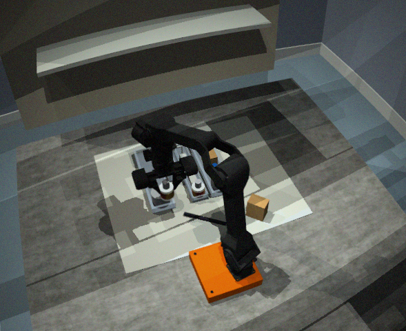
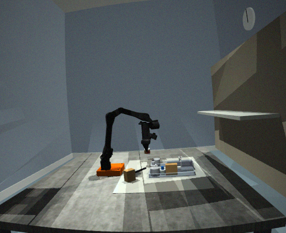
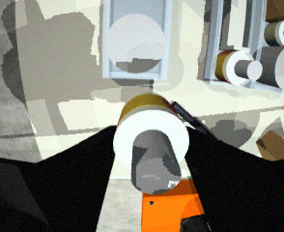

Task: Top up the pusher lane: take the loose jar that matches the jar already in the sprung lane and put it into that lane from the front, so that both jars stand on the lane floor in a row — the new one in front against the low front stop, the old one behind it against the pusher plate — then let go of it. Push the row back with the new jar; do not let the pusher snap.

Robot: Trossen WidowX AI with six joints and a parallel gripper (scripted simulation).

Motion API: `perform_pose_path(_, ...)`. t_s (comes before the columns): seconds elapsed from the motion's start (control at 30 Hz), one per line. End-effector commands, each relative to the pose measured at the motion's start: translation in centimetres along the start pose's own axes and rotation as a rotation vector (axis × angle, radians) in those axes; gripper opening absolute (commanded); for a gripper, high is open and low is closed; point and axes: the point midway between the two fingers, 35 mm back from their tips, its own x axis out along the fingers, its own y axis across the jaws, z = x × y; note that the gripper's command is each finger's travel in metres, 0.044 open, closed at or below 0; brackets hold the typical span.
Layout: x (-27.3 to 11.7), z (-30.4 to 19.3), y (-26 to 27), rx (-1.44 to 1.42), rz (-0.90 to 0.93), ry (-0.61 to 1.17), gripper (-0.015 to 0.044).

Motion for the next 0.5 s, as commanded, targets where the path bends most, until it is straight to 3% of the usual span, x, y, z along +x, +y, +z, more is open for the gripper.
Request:
perform_pose_path(0.0, 0.8, 0.3, -2.2, 0.004, -0.001, 0.002, 0.0)
perform_pose_path(0.47, 3.7, 0.1, -9.7, 0.019, -0.008, 0.001, 0.0)
